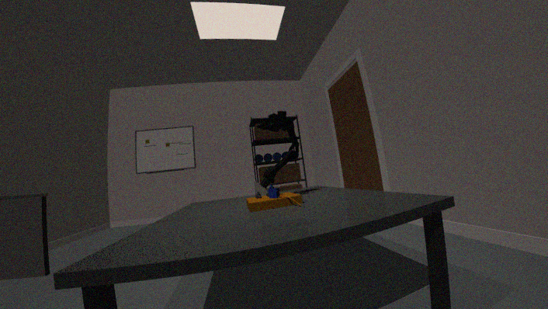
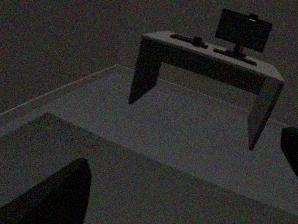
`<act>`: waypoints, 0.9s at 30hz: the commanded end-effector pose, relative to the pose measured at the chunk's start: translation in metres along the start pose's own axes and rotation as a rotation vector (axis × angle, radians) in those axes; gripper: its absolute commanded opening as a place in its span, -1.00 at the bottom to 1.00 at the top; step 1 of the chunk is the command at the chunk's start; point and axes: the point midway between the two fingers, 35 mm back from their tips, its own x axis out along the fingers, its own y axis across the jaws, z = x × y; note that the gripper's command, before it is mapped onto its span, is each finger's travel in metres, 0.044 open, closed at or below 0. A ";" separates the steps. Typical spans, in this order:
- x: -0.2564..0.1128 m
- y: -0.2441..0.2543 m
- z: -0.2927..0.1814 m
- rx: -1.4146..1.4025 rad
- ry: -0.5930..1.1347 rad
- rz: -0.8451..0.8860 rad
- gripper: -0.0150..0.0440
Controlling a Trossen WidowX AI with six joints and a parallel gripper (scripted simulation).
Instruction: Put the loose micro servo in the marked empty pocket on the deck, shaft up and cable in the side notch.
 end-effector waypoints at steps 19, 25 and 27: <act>0.072 0.102 -0.059 0.414 0.436 0.218 1.00; 0.083 0.128 -0.080 0.526 0.571 0.218 1.00; 0.086 0.136 -0.087 0.562 0.618 0.214 1.00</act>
